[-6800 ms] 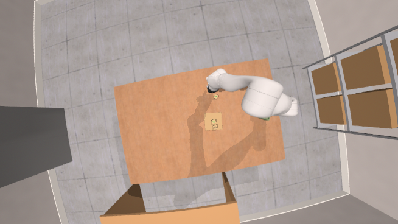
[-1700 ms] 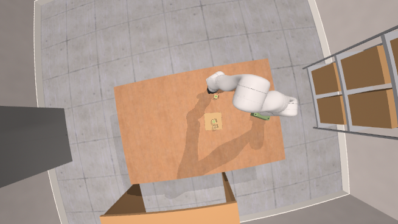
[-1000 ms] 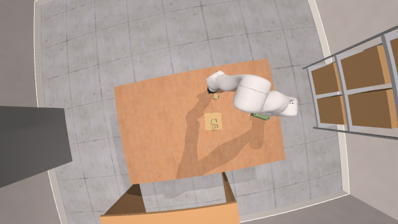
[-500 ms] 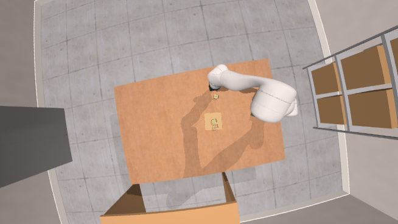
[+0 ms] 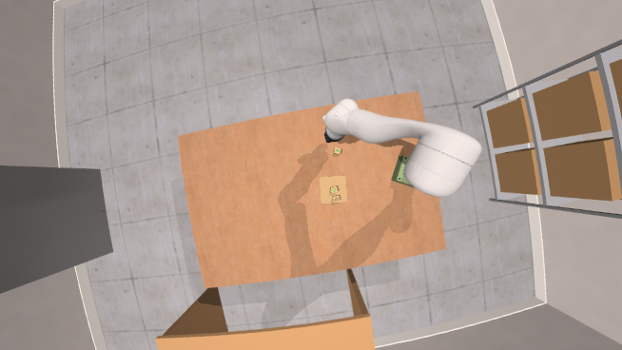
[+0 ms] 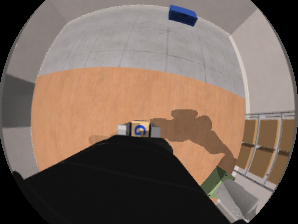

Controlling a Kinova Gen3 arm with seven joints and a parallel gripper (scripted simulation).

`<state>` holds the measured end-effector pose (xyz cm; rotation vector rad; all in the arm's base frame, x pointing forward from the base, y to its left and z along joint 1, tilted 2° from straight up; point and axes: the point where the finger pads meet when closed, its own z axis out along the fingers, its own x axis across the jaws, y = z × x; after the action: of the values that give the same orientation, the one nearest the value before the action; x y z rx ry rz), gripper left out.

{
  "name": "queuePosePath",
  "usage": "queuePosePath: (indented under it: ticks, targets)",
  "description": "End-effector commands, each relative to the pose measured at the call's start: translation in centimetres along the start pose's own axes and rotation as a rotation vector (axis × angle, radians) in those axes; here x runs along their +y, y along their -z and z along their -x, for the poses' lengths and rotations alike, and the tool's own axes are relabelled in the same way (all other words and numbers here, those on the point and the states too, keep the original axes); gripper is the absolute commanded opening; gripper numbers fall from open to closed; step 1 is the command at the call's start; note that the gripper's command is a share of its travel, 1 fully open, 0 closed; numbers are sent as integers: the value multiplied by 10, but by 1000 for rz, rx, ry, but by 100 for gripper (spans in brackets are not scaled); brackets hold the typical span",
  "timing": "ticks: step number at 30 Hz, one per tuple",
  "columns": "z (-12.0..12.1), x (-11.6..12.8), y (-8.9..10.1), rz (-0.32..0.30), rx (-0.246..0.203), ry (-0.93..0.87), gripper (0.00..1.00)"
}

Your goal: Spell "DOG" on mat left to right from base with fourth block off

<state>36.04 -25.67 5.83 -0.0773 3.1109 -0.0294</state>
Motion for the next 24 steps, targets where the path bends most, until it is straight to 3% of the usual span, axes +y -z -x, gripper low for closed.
queuePosePath:
  ticks: [1,14,24]
  targets:
    - [1,0,1,-1,-2,1,57]
    - [2,3,0,3,3,52,57]
    - [5,16,-4,19,19,242,57]
